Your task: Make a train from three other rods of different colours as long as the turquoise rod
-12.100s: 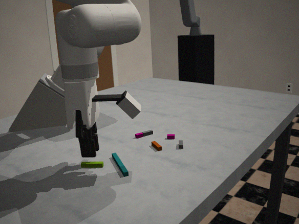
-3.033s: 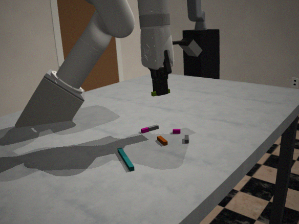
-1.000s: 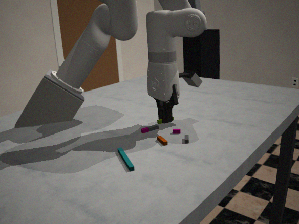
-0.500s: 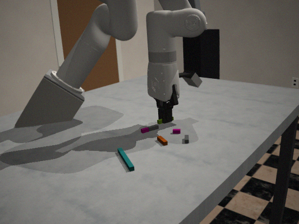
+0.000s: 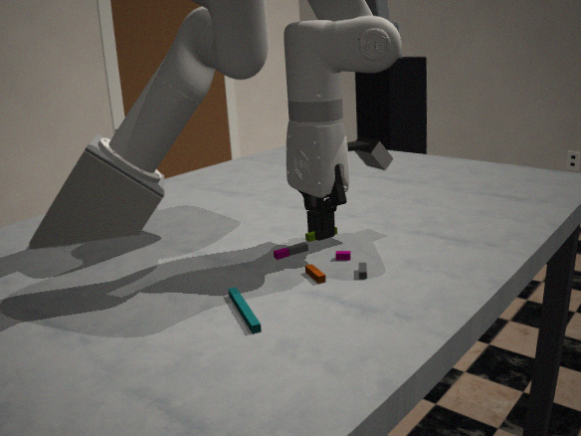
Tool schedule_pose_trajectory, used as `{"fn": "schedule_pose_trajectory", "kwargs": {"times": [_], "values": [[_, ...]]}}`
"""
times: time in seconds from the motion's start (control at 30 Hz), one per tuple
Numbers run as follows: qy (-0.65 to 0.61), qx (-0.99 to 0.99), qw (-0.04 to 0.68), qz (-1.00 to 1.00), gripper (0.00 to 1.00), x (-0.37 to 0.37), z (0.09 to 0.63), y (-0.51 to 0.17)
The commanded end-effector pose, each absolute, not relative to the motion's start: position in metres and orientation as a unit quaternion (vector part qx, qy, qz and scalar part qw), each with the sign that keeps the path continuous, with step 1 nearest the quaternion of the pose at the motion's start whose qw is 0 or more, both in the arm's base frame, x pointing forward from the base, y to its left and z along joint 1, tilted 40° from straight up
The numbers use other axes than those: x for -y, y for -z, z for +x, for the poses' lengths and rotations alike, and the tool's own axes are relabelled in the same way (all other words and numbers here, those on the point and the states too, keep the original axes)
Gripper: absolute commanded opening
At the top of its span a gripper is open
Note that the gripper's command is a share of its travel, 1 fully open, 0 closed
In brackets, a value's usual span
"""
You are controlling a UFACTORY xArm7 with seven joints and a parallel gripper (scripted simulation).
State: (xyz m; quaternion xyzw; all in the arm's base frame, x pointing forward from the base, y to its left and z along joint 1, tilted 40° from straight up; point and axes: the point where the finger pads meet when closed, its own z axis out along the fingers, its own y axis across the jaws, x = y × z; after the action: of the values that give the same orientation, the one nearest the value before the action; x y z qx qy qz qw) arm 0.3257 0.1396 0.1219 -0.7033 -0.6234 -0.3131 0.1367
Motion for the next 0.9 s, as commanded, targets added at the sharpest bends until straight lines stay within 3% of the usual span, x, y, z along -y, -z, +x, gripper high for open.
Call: {"fn": "schedule_pose_trajectory", "kwargs": {"times": [0.0,0.87], "values": [[0.314,0.623,0.136,-0.704,0.04,-0.1394,0.3264,-0.1222],[0.314,0.623,0.136,-0.704,0.04,-0.1467,0.3298,-0.1126]]}}
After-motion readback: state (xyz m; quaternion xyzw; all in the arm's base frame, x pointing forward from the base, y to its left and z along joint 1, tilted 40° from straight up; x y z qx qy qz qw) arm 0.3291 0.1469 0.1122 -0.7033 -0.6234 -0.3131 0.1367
